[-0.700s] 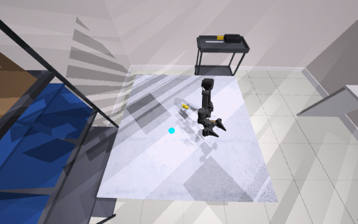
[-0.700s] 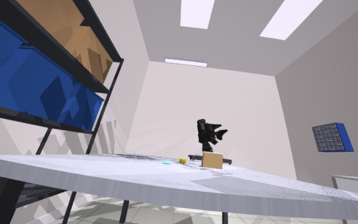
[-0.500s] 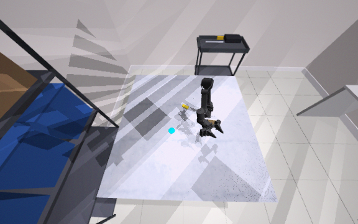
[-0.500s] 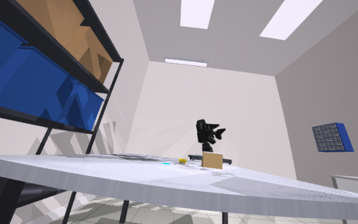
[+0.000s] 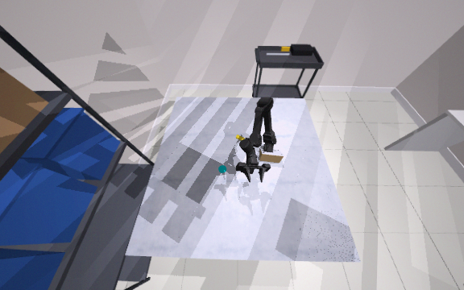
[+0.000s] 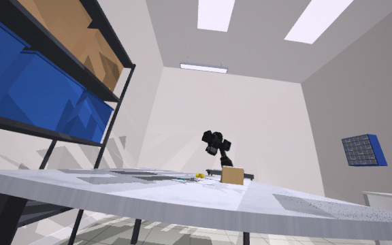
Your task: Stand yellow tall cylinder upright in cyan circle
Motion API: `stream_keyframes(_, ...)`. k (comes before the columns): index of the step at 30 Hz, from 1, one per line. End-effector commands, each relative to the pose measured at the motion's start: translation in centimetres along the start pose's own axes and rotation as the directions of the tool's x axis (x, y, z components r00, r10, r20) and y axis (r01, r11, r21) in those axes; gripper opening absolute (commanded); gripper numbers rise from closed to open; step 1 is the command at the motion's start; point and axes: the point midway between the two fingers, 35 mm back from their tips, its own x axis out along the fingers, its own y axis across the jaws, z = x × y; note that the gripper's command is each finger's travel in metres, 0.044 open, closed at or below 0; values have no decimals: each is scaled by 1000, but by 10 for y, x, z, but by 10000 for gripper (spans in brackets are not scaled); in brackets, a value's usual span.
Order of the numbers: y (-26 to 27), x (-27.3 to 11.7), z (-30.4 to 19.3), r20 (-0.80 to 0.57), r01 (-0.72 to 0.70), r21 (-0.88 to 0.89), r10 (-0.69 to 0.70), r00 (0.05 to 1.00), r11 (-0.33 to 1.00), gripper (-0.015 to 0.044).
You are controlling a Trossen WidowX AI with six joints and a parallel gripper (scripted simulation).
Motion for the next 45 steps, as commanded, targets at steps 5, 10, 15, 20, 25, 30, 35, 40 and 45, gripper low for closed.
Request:
stream_keyframes(5,55,-41,42,329,-89,-148,134,935,985,309)
stream_keyframes(10,76,-81,66,518,-46,-217,155,841,975,309)
stream_keyframes(15,86,-130,85,686,58,-250,134,715,967,309)
stream_keyframes(20,86,-188,99,822,210,-233,77,564,950,309)
stream_keyframes(25,78,-247,105,913,376,-166,-2,407,912,309)
stream_keyframes(30,64,-302,104,962,526,-69,-83,261,848,309)
stream_keyframes(35,46,-359,97,979,667,54,-171,111,743,309)
stream_keyframes(40,23,-417,83,966,785,188,-255,-39,590,309)
stream_keyframes(45,18,-429,79,960,805,214,-271,-69,553,309)
